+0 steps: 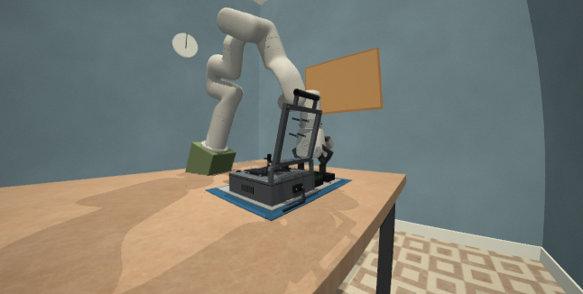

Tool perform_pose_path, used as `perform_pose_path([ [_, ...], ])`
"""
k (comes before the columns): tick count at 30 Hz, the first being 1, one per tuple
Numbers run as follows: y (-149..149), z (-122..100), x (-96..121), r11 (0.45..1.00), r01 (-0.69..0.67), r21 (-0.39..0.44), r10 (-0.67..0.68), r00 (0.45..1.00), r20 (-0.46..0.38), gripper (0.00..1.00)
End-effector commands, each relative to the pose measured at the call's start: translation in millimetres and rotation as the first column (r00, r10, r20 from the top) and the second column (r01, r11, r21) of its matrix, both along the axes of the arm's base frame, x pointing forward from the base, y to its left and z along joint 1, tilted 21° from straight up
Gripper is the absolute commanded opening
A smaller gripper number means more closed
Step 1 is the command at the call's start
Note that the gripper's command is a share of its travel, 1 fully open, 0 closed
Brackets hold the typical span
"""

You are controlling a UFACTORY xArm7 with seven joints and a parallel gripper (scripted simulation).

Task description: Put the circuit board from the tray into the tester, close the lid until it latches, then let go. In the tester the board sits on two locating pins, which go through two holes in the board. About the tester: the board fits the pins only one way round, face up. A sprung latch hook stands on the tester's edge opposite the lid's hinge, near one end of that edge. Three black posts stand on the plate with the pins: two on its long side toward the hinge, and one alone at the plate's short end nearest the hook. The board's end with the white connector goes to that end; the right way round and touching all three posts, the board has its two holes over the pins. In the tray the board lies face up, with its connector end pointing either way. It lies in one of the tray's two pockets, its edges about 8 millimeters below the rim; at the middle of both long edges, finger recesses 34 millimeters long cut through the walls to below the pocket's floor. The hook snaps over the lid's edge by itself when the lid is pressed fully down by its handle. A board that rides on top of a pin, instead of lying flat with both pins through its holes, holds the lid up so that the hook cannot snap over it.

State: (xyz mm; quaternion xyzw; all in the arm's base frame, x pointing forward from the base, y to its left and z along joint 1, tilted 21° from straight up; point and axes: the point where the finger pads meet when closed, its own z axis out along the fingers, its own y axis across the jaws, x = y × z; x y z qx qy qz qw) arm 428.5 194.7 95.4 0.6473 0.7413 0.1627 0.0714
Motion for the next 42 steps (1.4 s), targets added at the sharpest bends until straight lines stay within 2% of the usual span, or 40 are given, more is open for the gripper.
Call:
perform_pose_path([
  [1,1,1,1,1.000,0.000,0.001,0.000,1.000,0.002,1.00],
  [42,2,-12,5,1.000,0.000,0.001,0.000,1.000,0.002,1.00],
])
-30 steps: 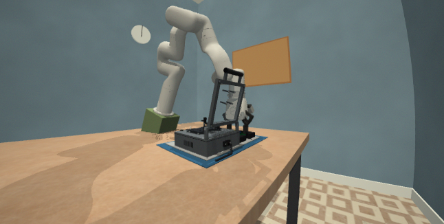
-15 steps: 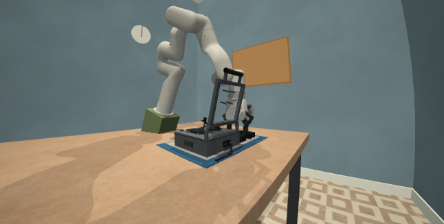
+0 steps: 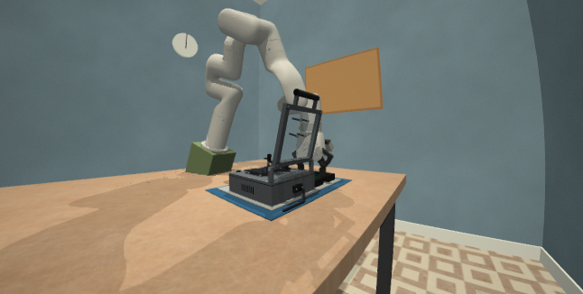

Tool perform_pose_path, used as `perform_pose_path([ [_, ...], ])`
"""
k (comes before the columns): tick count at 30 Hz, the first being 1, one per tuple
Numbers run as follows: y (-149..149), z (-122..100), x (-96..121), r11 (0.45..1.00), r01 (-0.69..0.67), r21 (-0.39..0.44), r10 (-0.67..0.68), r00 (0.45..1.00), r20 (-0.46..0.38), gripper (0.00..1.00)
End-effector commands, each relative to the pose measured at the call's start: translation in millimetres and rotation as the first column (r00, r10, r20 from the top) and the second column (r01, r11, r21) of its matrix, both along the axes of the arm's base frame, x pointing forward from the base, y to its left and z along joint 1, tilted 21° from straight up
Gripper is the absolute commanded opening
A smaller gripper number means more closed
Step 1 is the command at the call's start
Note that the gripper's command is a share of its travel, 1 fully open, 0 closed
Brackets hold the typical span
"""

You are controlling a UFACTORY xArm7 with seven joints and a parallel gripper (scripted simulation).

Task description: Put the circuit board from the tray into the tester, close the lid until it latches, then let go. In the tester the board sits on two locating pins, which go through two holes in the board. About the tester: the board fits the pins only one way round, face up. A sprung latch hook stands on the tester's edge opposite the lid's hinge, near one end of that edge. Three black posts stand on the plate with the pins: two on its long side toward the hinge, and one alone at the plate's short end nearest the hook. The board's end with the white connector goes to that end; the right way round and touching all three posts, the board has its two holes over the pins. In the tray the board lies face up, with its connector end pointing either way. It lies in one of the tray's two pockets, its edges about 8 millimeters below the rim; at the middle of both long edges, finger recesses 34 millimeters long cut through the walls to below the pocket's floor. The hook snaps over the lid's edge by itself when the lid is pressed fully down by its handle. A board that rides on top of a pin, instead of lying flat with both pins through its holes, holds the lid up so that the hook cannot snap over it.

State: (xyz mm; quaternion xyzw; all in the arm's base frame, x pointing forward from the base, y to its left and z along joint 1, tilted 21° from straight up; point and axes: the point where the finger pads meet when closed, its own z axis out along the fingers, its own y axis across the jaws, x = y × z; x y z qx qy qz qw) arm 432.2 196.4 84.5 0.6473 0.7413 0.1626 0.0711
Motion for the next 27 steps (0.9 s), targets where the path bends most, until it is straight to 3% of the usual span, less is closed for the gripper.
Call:
perform_pose_path([
  [1,0.8,-1.5,1.6,1.000,0.000,0.001,0.000,1.000,0.003,1.00],
  [23,1.0,-2.9,2.0,1.000,0.000,0.000,0.000,1.000,0.003,1.00],
  [24,1.0,-2.9,2.0,1.000,0.000,0.000,0.000,1.000,0.003,0.95],
  [27,1.0,-2.9,2.0,1.000,0.000,0.000,0.000,1.000,0.003,0.95],
])
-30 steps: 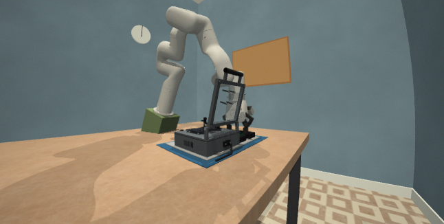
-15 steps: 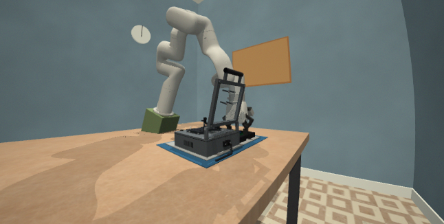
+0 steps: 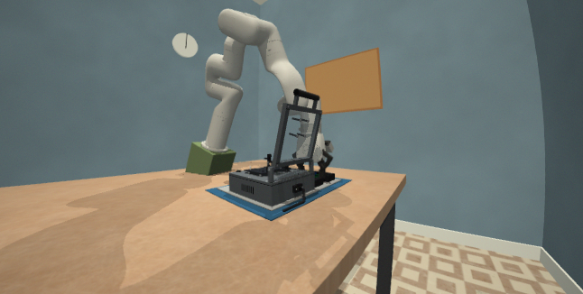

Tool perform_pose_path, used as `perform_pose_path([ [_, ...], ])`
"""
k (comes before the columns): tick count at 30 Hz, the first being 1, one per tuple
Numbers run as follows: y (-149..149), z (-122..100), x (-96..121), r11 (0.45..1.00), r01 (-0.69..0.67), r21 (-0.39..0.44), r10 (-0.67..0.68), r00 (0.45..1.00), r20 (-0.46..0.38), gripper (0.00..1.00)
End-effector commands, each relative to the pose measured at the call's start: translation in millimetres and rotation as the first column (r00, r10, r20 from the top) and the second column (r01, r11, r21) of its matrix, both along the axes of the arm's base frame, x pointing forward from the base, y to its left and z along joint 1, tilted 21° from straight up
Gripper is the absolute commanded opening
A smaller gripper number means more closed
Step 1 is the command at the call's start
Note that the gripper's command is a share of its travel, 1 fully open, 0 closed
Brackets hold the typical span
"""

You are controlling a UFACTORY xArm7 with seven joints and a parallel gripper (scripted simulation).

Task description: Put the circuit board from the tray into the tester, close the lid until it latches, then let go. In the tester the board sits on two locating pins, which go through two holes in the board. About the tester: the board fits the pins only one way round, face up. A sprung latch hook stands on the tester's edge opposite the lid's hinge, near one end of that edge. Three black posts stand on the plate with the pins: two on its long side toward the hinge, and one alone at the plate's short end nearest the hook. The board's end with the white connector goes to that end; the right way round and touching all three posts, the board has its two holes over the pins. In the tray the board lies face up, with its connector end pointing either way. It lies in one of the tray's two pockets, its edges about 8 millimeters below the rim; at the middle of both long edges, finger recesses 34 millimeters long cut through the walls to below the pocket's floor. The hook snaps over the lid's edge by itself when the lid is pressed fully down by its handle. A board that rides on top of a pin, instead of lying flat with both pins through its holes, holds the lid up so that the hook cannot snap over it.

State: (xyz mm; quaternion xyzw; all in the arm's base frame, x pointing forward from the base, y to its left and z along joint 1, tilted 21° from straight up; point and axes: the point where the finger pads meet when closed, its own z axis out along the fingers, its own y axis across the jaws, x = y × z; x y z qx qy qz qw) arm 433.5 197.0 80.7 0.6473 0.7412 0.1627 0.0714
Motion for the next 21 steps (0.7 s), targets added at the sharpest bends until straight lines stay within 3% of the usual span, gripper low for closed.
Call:
perform_pose_path([
  [1,0.4,0.9,0.7,1.000,0.000,0.001,0.000,1.000,0.002,0.95],
  [21,0.4,0.9,0.7,1.000,0.000,0.001,0.000,1.000,0.002,0.89],
])
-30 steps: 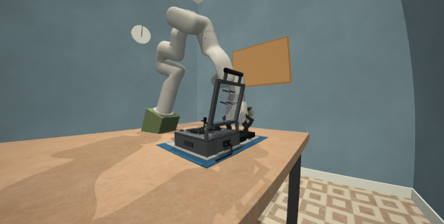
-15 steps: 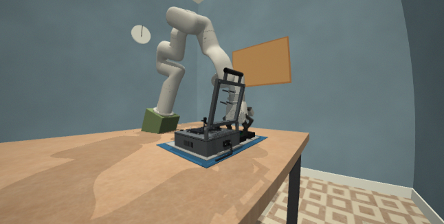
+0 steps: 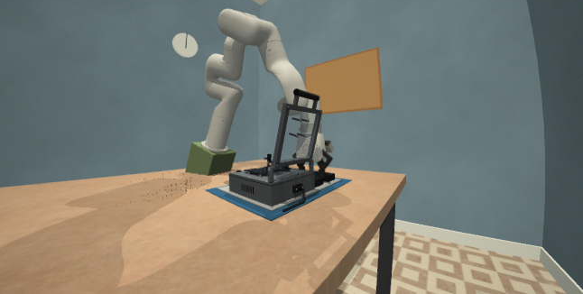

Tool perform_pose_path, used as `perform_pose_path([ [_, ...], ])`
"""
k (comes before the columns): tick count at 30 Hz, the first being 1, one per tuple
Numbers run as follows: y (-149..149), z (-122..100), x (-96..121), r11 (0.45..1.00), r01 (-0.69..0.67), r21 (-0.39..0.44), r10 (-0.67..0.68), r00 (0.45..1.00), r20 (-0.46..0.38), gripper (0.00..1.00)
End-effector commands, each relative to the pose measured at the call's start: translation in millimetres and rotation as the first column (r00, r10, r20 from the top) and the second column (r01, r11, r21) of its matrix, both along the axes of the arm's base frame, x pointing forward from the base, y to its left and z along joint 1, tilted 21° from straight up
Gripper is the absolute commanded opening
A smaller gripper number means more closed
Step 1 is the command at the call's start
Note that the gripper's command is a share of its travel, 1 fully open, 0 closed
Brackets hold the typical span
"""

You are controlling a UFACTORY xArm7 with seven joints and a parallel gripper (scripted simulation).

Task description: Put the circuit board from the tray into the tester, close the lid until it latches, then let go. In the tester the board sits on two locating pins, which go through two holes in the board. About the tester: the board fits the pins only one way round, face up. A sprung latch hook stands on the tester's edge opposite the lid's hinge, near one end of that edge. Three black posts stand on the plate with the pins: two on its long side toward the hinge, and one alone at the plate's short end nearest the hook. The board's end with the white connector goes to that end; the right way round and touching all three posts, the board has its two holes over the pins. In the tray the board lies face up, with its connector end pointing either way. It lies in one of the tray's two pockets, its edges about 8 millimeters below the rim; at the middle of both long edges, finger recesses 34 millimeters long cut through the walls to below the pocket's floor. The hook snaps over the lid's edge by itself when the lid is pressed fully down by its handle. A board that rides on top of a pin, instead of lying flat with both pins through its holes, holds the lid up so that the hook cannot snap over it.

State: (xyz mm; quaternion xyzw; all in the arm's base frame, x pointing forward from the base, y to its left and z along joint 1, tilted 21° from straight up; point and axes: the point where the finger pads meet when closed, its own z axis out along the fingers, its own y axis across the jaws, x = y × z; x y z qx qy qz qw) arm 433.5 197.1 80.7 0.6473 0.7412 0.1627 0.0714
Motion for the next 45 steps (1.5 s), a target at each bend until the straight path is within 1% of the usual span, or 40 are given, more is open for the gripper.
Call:
perform_pose_path([
  [1,0.4,0.9,0.7,1.000,0.000,0.001,0.000,1.000,0.002,0.89],
  [3,0.4,0.9,0.7,1.000,0.000,0.001,0.000,1.000,0.002,0.89],
  [4,0.4,0.9,0.7,1.000,0.000,0.001,0.000,1.000,0.002,0.85],
  [17,0.4,0.9,0.7,1.000,0.000,0.001,0.000,1.000,0.002,0.85],
  [18,0.4,0.9,0.7,1.000,0.000,0.001,0.000,1.000,0.002,0.81],
  [31,0.4,0.9,0.7,1.000,0.000,0.001,0.000,1.000,0.002,0.81],
  [32,0.4,0.9,0.7,1.000,0.000,0.001,0.000,1.000,0.002,0.79],
  [45,0.4,0.9,0.7,1.000,0.000,0.001,0.000,1.000,0.002,0.79],
])
